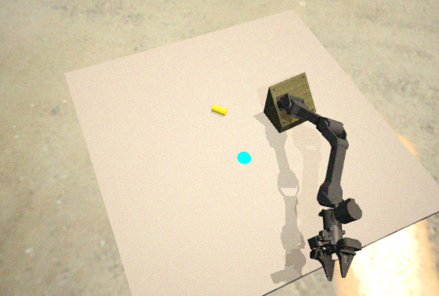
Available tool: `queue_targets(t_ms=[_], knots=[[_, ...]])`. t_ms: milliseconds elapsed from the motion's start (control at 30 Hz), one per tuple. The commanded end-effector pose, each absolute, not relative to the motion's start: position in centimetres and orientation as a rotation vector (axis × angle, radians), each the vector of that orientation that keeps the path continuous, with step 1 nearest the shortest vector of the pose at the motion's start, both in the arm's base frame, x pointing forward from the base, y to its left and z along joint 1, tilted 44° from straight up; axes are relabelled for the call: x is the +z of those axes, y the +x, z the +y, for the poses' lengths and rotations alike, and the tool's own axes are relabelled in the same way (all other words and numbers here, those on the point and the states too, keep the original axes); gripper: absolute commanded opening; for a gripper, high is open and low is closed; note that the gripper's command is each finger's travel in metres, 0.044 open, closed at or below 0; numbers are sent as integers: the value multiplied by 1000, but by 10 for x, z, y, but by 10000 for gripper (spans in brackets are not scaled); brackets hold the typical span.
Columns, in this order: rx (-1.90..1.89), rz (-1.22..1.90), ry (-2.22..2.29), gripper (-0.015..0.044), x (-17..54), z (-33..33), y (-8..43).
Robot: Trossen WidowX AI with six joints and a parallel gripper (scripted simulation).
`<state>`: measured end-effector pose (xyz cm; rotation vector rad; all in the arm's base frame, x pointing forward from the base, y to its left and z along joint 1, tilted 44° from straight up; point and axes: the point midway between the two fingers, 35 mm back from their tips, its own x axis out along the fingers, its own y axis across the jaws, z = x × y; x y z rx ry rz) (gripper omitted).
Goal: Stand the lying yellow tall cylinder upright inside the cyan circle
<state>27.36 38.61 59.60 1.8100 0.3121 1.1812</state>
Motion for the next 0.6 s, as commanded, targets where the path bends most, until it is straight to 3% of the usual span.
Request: queue_targets(t_ms=[0, 567], knots=[[1028, 303, 1660, 309, 552, 387, 326], [509, 423, 1190, 309, 369, 313, 490]])
